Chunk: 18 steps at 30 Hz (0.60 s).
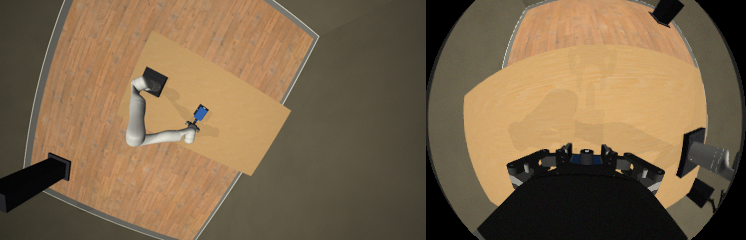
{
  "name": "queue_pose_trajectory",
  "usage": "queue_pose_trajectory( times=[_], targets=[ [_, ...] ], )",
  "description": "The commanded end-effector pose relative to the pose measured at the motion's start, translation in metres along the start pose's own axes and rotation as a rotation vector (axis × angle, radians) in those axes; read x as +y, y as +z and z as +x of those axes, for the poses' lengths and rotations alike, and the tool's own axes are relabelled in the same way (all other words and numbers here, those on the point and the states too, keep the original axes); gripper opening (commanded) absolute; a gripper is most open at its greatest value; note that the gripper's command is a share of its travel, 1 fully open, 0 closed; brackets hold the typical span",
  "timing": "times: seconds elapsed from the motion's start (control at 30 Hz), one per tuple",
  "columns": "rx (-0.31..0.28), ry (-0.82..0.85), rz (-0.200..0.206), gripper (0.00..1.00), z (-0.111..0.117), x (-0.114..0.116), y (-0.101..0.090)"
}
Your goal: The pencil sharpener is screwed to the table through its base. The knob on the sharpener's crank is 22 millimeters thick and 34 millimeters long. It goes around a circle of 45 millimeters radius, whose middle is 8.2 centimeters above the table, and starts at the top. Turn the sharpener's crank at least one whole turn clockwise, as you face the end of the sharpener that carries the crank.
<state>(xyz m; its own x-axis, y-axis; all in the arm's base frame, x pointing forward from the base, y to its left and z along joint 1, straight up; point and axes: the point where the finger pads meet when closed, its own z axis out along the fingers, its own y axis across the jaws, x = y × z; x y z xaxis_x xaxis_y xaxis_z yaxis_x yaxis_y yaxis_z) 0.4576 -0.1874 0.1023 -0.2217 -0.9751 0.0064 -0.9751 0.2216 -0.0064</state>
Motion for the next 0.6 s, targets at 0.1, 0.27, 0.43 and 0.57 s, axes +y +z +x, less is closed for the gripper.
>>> queue_pose_trajectory(
  times=[0.1, 0.27, 0.43, 0.57],
  targets=[
    [-0.002, -0.002, -0.002, 0.53, -0.0011, 0.0005, 0.0046],
    [-0.002, -0.002, -0.002, 0.53, -0.0011, 0.0005, 0.0088],
    [-0.002, -0.002, -0.002, 0.53, -0.0011, 0.0005, 0.0113],
    [-0.002, -0.002, -0.002, 0.53, -0.0011, 0.0005, 0.0121]
  ],
)
